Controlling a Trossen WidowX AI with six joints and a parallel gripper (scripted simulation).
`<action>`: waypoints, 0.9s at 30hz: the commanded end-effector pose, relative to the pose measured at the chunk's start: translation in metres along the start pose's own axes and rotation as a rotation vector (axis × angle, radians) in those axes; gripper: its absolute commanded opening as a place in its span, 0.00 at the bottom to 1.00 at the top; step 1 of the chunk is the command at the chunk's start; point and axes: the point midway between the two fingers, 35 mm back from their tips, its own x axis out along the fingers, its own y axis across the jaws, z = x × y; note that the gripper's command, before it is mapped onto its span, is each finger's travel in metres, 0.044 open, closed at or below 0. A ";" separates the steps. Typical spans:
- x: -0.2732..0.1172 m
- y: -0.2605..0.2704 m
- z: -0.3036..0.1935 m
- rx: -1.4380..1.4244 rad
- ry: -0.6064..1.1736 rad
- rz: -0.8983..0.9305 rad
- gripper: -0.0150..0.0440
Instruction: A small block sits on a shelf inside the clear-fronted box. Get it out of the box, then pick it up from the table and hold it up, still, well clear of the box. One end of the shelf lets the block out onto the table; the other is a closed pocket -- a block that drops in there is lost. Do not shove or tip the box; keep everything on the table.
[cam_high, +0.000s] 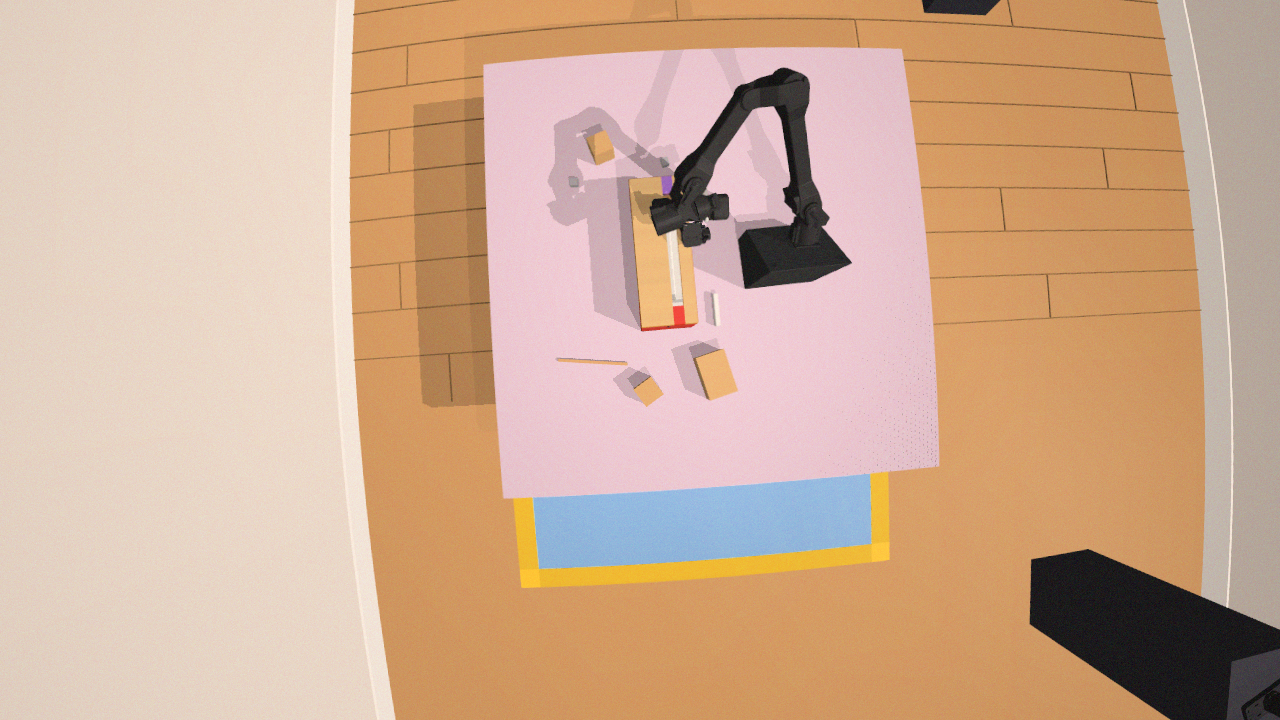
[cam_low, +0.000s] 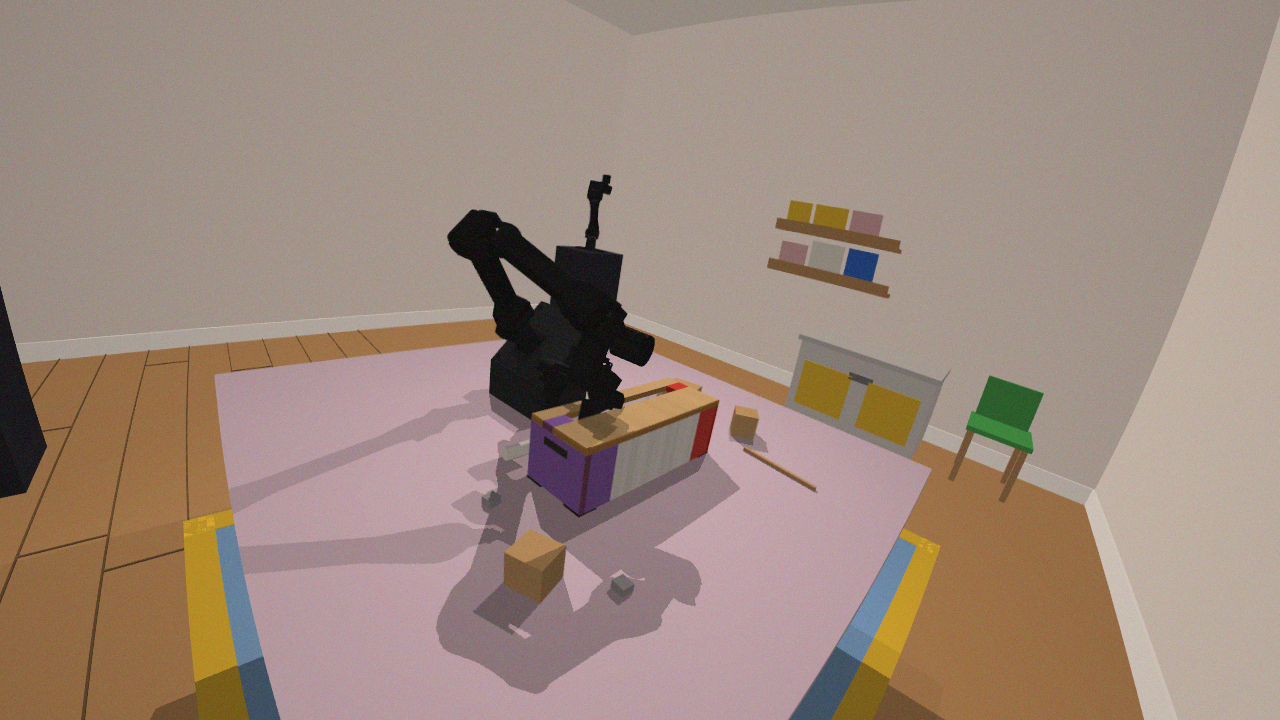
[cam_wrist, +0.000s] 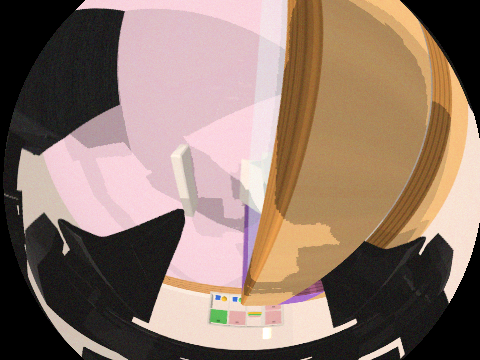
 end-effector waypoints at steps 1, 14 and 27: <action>0.002 0.000 -0.008 0.006 0.005 -0.003 0.93; -0.056 0.000 -0.027 0.001 -0.003 0.000 0.93; -0.053 0.006 -0.034 0.675 -0.088 0.000 0.74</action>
